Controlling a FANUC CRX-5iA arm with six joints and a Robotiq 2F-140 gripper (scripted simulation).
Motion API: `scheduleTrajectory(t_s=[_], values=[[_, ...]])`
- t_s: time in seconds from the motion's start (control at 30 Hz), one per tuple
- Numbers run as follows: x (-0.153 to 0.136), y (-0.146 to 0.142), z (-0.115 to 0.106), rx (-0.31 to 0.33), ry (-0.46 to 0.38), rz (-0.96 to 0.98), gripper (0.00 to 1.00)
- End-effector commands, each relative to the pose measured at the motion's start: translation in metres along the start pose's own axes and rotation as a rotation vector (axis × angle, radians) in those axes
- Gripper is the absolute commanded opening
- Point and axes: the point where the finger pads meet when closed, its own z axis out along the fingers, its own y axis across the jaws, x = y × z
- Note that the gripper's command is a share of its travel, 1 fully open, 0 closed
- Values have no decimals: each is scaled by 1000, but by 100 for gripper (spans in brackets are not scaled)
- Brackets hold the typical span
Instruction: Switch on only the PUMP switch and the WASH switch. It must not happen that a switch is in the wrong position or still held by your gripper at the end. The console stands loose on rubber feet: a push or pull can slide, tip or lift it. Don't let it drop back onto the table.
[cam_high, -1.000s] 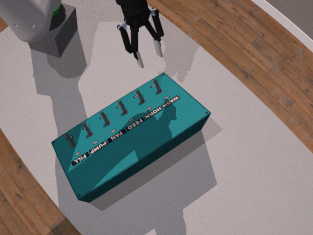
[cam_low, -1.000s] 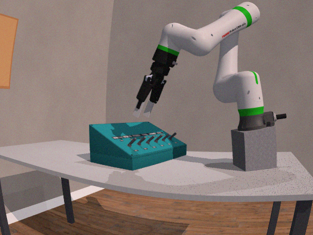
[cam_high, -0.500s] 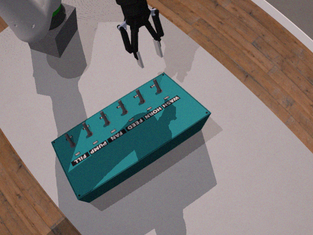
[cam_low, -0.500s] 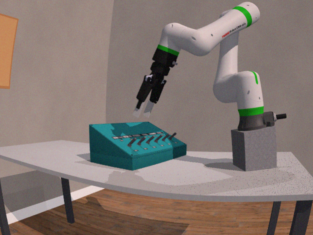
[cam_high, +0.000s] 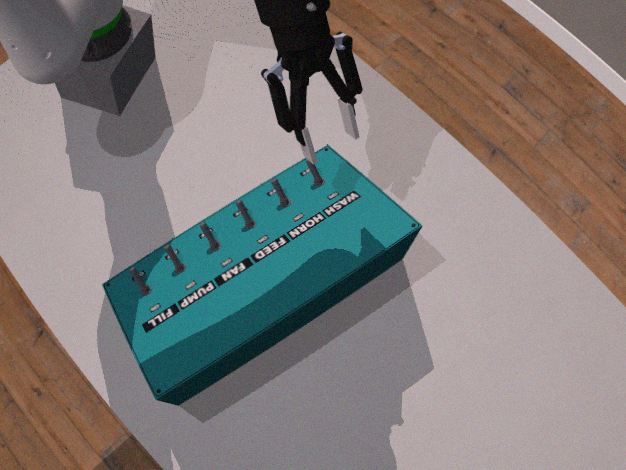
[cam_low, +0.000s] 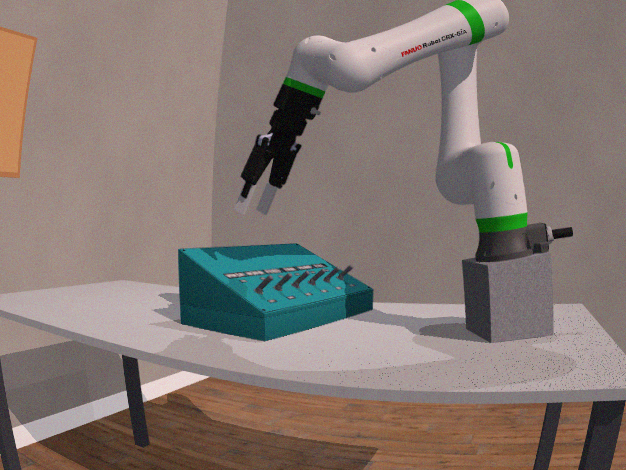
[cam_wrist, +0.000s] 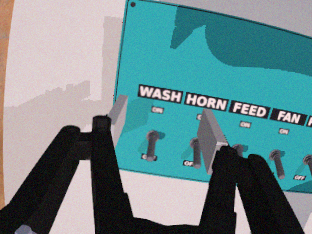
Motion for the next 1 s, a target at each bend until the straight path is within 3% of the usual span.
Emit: scheduleTrajectory(t_s=[0.0,0.2,0.73,0.97], values=[[6,-1,3,3,-15,-1,100],[6,-1,12,1,-16,0,100],[5,-1,65,1,-16,0,100],[5,-1,73,1,-16,0,100]])
